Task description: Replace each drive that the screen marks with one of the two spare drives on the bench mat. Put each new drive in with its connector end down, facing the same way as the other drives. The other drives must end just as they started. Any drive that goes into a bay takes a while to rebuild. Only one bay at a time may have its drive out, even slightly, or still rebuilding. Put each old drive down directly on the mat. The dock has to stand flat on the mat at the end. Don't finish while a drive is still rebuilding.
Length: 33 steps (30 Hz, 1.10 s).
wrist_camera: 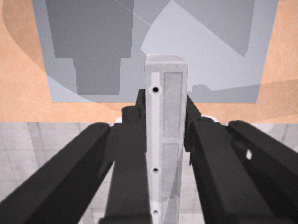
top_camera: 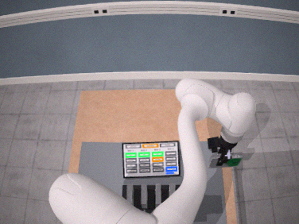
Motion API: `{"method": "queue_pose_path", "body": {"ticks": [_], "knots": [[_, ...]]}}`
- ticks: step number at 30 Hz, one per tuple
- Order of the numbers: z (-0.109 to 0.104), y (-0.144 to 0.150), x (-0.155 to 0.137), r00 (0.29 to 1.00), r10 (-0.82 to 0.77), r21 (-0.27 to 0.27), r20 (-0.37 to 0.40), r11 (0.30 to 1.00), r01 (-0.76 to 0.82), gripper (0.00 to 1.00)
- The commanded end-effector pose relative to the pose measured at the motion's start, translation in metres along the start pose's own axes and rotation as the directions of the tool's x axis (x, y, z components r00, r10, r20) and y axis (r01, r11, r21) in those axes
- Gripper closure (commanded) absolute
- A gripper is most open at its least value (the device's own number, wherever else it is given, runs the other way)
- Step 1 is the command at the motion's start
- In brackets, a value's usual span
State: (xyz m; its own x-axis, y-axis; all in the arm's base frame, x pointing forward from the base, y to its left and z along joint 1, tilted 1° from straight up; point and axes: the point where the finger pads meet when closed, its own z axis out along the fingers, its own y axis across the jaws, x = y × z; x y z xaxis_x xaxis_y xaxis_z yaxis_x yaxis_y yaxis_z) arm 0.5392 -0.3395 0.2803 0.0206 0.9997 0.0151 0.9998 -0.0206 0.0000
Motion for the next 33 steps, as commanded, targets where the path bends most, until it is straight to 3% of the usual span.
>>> {"method": "queue_pose_path", "body": {"ticks": [1,13,22,33], "knots": [[-0.0008,0.0003,0.0000,0.999,0.033,0.000,0.002,0.999,-0.033,0.90],[-0.0008,0.0003,0.0000,0.997,0.075,0.000,0.002,0.997,-0.075,0.90],[-0.0008,0.0003,0.0000,0.976,0.217,0.000,0.002,0.976,-0.217,0.90],[-0.0008,0.0003,0.0000,0.887,0.462,-0.001,0.002,0.887,-0.462,0.90]]}}
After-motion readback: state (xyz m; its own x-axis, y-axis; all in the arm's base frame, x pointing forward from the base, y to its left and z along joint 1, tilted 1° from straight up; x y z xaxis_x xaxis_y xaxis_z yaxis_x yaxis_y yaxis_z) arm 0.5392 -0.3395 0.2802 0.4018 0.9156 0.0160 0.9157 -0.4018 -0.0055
